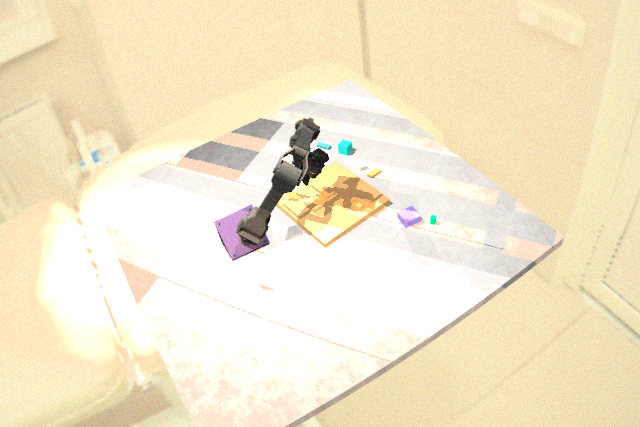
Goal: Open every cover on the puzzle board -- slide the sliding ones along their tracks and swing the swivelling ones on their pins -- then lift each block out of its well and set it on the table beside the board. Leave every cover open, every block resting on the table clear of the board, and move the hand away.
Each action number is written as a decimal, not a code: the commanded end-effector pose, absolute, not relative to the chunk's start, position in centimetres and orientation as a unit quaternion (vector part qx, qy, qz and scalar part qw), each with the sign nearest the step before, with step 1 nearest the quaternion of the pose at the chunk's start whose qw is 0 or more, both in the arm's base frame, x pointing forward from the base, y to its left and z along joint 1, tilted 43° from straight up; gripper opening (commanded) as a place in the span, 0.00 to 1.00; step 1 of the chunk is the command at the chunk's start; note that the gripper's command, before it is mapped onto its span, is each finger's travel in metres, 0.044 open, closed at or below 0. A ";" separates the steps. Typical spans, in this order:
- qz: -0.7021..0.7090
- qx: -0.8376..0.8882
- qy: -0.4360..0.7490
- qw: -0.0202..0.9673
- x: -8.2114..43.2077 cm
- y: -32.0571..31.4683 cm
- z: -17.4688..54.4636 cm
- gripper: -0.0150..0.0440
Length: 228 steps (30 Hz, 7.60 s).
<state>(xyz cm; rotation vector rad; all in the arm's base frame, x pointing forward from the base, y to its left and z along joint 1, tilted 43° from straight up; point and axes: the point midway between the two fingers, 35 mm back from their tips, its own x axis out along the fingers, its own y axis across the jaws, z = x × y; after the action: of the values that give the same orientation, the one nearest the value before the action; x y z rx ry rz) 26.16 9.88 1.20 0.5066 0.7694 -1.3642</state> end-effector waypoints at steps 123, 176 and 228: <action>-0.609 0.235 0.337 0.678 27.0 3.5 -0.6 0.25; -0.611 0.233 0.335 0.679 27.6 -0.1 2.7 0.25; -0.610 0.233 0.340 0.677 21.3 4.8 5.5 0.25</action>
<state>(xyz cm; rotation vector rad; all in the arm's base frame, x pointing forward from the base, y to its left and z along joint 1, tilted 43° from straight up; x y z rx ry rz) 23.12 4.39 5.59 0.5225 0.7635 -1.3706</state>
